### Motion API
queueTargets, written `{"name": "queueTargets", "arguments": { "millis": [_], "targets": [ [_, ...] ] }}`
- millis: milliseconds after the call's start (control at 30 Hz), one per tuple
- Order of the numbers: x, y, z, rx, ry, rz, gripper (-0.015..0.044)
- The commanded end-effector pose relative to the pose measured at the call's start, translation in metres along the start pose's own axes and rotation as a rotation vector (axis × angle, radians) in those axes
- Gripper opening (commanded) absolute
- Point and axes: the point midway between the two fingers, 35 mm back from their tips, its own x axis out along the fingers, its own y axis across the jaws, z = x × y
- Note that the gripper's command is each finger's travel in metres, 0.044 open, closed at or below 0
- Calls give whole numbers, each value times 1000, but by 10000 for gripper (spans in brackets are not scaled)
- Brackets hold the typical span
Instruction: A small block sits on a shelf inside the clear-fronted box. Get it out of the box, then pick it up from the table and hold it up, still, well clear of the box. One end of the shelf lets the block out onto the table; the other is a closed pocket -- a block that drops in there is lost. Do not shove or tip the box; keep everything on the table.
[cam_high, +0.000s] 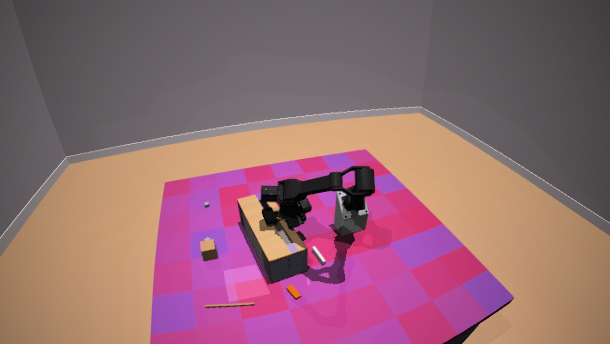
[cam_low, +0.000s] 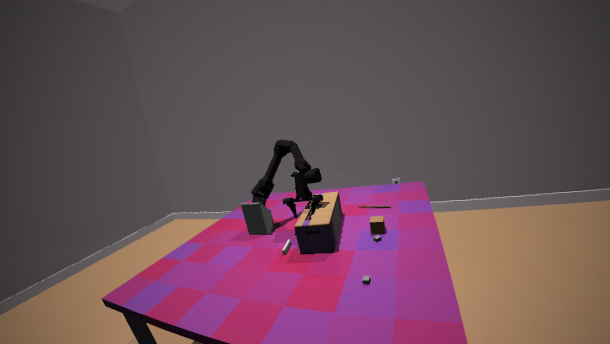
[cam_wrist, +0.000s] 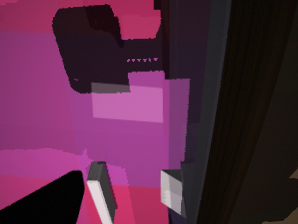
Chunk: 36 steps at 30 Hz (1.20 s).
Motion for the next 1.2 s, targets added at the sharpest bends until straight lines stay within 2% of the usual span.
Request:
{"name": "queueTargets", "arguments": {
  "millis": [0, 467, 1167],
  "targets": [
    [3, -1, -9, -2, 4, 0, 400],
    [-1, -3, 1, -2, 4, 0, 400],
    [7, -3, -20, -2, 5, 0, 400]
  ]
}}
